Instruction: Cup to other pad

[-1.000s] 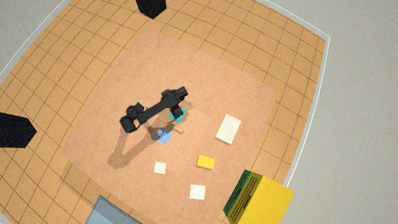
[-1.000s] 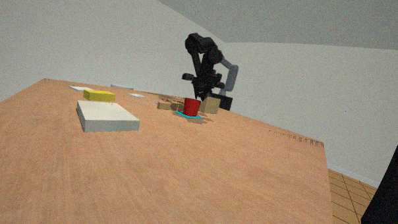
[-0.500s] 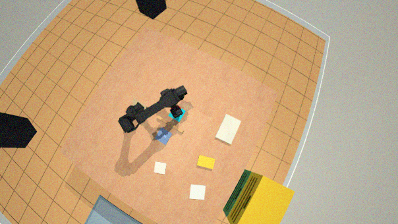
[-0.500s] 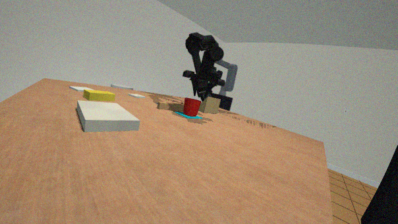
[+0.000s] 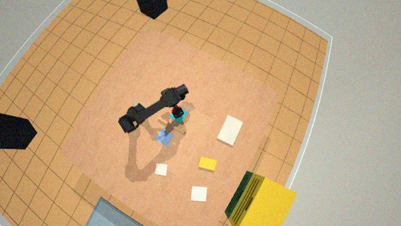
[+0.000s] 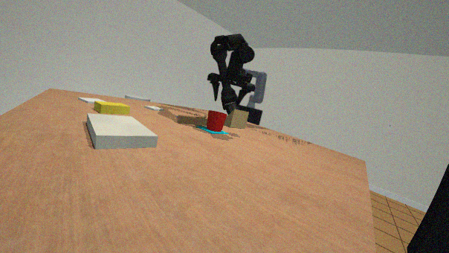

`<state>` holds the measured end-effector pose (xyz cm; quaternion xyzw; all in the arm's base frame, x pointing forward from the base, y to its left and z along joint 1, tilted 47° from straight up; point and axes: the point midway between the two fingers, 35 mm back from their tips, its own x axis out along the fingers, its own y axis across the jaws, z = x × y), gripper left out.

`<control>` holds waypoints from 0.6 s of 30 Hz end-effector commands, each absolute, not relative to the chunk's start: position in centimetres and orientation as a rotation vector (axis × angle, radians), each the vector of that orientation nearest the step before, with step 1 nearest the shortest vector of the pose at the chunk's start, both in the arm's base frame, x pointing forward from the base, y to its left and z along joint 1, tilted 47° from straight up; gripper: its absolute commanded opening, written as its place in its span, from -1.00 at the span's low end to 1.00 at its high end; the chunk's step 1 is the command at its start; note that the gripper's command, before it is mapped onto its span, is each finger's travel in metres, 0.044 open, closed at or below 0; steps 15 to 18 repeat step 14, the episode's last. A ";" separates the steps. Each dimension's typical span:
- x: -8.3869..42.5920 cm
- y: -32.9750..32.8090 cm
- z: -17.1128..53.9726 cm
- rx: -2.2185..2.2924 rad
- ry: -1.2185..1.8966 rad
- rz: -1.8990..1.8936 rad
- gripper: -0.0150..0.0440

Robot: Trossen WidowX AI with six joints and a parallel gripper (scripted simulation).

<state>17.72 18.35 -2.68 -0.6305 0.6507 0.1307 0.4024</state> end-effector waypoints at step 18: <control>17.2 20.7 -0.1 -1.588 1.635 0.335 1.00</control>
